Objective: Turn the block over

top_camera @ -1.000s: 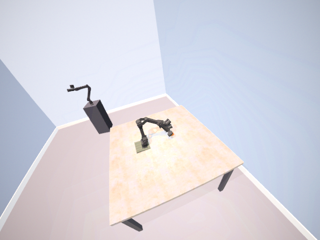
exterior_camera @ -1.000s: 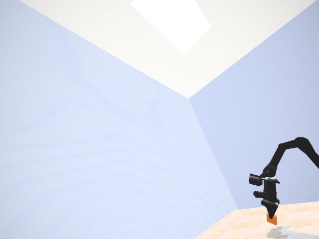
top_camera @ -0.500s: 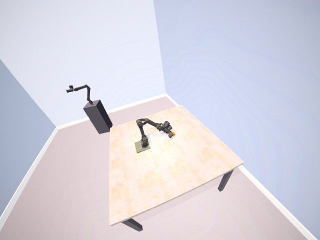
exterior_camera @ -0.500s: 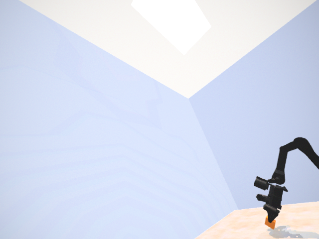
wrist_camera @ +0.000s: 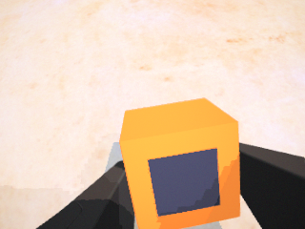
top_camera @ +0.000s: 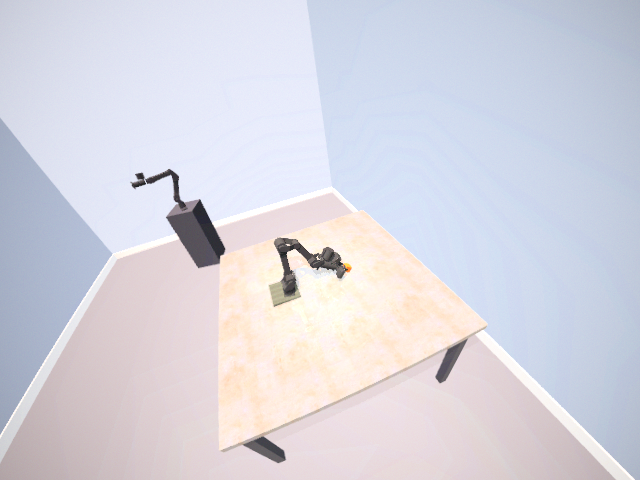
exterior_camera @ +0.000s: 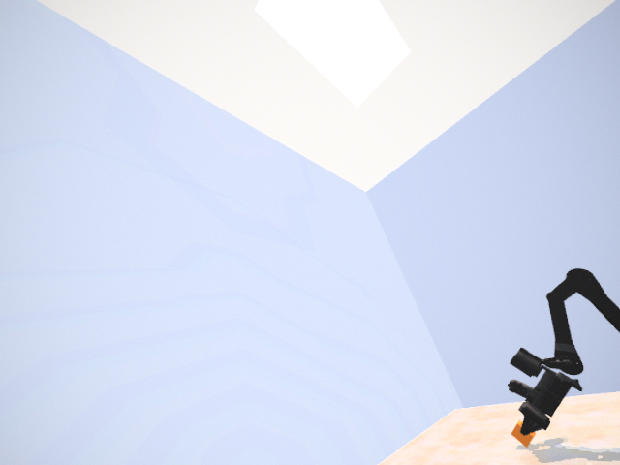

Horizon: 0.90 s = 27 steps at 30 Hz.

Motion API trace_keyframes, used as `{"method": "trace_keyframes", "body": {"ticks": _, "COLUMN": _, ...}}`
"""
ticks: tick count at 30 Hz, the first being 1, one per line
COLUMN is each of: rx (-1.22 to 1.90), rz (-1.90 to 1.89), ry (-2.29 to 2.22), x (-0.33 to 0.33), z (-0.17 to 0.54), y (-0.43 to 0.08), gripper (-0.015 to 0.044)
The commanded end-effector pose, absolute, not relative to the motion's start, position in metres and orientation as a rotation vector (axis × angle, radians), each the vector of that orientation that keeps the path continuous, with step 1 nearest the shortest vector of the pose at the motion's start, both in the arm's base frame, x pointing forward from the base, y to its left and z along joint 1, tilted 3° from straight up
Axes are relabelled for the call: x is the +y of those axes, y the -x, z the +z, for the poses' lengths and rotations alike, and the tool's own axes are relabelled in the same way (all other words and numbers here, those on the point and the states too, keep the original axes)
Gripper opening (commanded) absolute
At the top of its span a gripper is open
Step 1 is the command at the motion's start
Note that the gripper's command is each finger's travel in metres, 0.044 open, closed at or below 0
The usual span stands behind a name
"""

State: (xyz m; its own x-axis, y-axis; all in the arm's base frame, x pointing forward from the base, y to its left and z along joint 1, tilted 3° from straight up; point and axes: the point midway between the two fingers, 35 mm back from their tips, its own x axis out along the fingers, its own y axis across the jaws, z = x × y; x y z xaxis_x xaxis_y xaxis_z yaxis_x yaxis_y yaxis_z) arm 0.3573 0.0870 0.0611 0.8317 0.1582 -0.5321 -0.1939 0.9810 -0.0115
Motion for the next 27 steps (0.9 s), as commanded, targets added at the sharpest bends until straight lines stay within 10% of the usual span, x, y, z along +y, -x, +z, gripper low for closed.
{"method": "trace_keyframes", "body": {"ticks": 1, "rx": 0.506, "rz": 0.186, "ry": 0.069, "x": 0.0843, "z": 0.0564, "y": -0.3494, "gripper": 0.0000}}
{"method": "trace_keyframes", "body": {"ticks": 24, "rx": 0.425, "rz": 0.187, "ry": 0.061, "x": 0.0828, "z": 0.0607, "y": -0.3435, "gripper": 0.0000}}
{"method": "trace_keyframes", "body": {"ticks": 27, "rx": 0.425, "rz": 0.187, "ry": 0.061, "x": 0.0828, "z": 0.0607, "y": -0.3435, "gripper": 0.0079}}
